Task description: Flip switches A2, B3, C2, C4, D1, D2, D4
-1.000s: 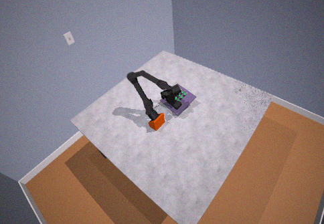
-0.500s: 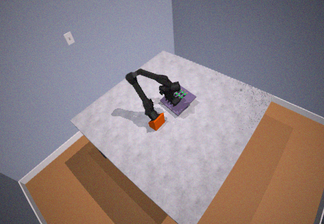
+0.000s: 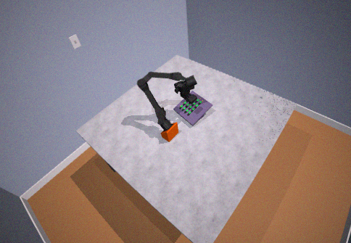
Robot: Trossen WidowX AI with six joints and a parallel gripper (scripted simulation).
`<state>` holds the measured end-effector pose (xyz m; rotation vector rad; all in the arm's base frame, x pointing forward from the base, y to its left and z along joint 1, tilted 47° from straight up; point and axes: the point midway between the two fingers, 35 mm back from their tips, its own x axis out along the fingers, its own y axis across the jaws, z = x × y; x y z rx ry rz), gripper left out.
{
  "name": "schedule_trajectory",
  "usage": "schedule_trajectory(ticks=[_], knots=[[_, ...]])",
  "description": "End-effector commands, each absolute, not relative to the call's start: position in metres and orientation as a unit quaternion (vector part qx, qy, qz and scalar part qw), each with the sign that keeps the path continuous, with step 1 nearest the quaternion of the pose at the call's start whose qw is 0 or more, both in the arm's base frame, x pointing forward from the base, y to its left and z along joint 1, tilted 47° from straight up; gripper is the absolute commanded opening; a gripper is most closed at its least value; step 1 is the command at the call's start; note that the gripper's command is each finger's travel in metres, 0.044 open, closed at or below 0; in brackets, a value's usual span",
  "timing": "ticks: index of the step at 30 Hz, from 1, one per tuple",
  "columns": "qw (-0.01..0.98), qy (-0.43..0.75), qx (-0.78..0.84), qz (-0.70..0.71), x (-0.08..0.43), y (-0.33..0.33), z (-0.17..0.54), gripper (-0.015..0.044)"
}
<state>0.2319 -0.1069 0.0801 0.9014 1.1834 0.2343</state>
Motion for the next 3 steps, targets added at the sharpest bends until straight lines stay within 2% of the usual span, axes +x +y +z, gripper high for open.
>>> schedule_trajectory(ticks=[1,3], knots=[[0.728,0.536,0.413,0.107,0.2347,-0.106,0.0828,0.0],[0.728,0.536,0.413,0.107,0.2347,-0.106,0.0828,0.0]])
